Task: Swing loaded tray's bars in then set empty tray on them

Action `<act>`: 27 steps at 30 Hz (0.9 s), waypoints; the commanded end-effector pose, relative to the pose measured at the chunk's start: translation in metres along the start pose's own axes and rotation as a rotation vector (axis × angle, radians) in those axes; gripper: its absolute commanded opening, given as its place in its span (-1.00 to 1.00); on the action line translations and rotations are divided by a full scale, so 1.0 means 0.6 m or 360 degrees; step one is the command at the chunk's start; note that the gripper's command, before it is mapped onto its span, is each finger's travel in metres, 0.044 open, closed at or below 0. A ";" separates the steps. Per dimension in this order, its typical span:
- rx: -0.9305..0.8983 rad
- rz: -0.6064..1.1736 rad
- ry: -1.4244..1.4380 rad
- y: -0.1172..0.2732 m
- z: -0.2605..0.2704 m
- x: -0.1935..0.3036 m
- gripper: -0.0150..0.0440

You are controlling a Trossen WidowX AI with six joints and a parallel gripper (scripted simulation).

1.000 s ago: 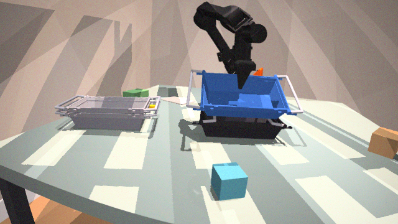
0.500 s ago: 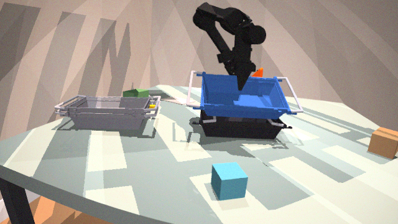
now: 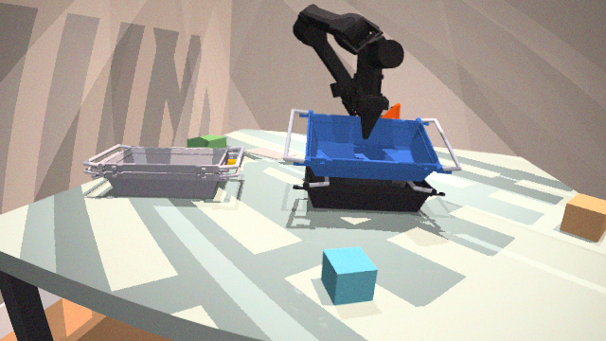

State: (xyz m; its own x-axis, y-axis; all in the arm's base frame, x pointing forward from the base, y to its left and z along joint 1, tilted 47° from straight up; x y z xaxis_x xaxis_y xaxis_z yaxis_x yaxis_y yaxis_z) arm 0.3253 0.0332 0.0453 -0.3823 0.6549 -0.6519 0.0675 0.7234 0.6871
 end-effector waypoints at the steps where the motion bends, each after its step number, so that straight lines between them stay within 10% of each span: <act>1: 0.0025 0.0001 0.0005 -0.009 -0.007 -0.001 -0.49; 27: 0.0025 0.0001 0.0006 -0.029 -0.019 0.001 -0.49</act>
State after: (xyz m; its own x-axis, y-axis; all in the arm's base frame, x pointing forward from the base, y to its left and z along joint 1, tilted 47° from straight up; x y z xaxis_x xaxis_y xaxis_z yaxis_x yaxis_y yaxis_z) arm 0.3172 0.0252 0.0390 -0.3849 0.6526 -0.6527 0.0602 0.7234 0.6878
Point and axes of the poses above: the point midway between the two fingers, 35 mm back from their tips, its own y axis back along the fingers, its own z axis across the jaws, x = y × z, the point moved 5 cm from there along y, back along the fingers, and after that the axes turned 10 degrees about y, right-handed, at the moved point
